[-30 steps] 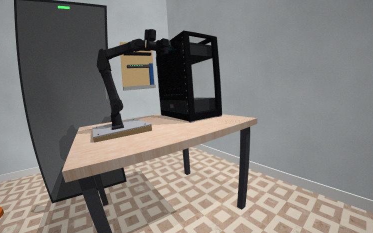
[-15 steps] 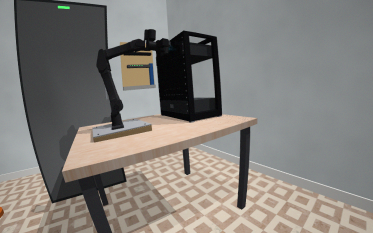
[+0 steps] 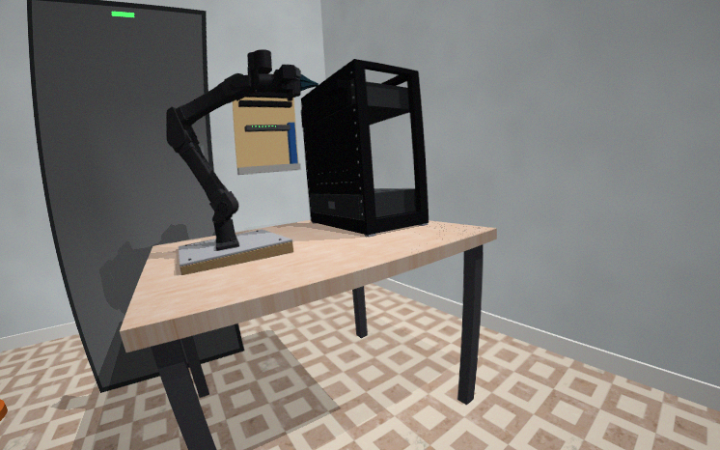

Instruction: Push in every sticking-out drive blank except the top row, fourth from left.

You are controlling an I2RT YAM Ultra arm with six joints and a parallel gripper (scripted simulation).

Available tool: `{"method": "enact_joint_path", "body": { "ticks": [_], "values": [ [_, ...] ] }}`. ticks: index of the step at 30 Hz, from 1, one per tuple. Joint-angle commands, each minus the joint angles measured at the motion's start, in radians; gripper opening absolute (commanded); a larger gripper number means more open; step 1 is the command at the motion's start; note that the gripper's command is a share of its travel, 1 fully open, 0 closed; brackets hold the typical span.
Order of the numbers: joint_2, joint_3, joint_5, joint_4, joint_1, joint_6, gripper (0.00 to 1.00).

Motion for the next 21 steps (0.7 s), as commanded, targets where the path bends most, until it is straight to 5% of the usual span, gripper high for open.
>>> {"method": "enact_joint_path", "body": {
  "ticks": [1,21],
  "values": [
    [-0.025,-0.010,-0.050,-0.029,-0.020,-0.010,0.00],
    [-0.018,0.008,-0.054,-0.010,-0.011,-0.012,0.00]
  ]
}}
